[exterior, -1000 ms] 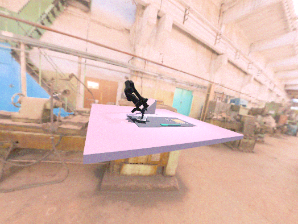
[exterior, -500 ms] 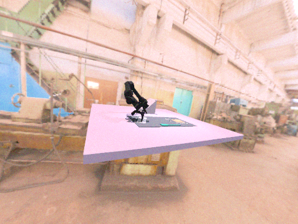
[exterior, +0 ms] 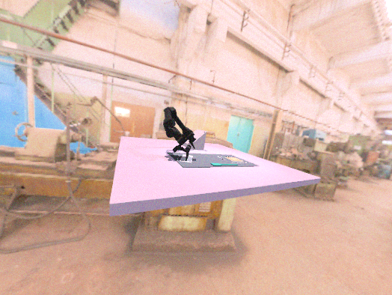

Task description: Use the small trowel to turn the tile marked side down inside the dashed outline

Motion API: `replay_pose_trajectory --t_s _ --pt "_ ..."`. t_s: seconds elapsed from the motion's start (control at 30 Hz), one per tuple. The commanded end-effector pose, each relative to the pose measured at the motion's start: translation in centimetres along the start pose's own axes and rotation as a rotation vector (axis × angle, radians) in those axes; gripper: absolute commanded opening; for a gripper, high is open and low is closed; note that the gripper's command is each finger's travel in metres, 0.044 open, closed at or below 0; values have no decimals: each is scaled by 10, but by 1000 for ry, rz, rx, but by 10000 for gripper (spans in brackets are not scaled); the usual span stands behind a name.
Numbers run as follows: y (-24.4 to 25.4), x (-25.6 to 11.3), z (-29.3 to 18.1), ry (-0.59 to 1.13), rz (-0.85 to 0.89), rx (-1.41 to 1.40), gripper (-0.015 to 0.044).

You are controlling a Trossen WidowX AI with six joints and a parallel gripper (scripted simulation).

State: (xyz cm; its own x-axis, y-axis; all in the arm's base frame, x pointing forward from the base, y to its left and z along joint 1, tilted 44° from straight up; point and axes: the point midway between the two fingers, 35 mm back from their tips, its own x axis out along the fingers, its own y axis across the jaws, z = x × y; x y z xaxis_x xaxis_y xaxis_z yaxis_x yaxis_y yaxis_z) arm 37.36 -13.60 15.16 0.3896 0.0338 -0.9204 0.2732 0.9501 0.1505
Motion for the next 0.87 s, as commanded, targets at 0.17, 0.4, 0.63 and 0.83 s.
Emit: replay_pose_trajectory --t_s 0.17,0.4,0.63,0.83 --pt "0 -1 0 -2 4 -6 300" --pt "0 -49 1 -1 0 -2 300" --pt "3 -62 -1 -1 -1 0 300" --pt "67 -111 -53 -4 -1 6 300"
